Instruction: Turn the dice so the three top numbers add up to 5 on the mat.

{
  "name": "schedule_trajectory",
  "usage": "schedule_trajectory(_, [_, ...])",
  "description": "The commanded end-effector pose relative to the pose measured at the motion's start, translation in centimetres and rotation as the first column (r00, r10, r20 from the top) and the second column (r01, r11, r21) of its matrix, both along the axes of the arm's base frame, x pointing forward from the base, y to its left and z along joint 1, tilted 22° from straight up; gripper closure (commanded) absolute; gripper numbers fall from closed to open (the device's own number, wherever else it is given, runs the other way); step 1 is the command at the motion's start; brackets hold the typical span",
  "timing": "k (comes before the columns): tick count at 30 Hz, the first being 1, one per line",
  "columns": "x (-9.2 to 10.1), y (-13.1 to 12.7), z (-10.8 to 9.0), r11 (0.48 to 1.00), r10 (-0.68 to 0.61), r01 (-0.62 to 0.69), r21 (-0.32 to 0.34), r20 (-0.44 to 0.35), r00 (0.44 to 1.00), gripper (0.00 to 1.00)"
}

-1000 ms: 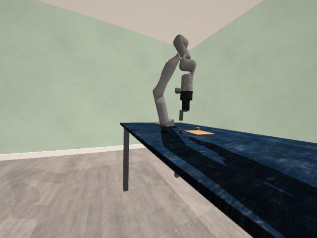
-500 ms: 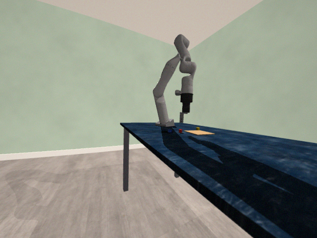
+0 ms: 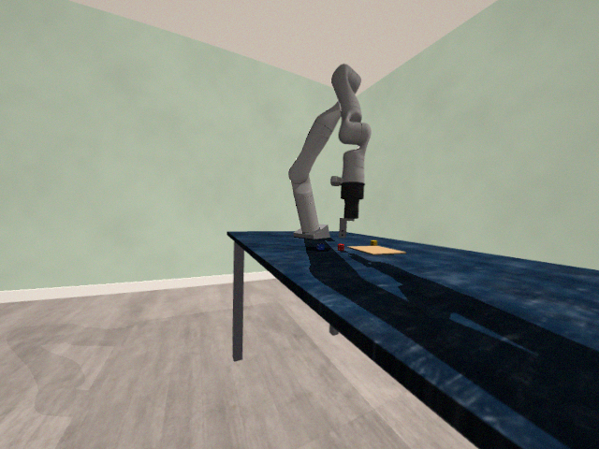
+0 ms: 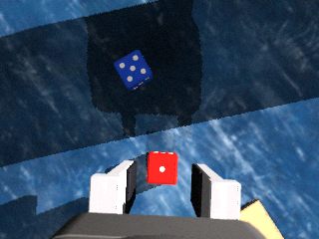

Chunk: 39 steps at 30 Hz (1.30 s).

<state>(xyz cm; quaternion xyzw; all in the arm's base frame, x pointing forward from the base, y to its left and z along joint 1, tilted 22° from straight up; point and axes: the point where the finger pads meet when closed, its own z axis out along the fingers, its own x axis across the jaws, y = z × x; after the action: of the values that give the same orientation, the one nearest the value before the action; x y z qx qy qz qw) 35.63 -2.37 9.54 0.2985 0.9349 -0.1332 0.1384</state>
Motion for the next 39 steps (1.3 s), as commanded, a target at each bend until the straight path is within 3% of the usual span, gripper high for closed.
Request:
schedule_trajectory(1, [0.0, -0.5, -0.4, 1.000, -0.010, 0.010, -0.002, -0.002, 1.000, 0.30])
schedule_trajectory(39, [0.2, -0.9, -1.4, 1.000, -0.010, 0.010, -0.002, -0.002, 1.000, 0.30])
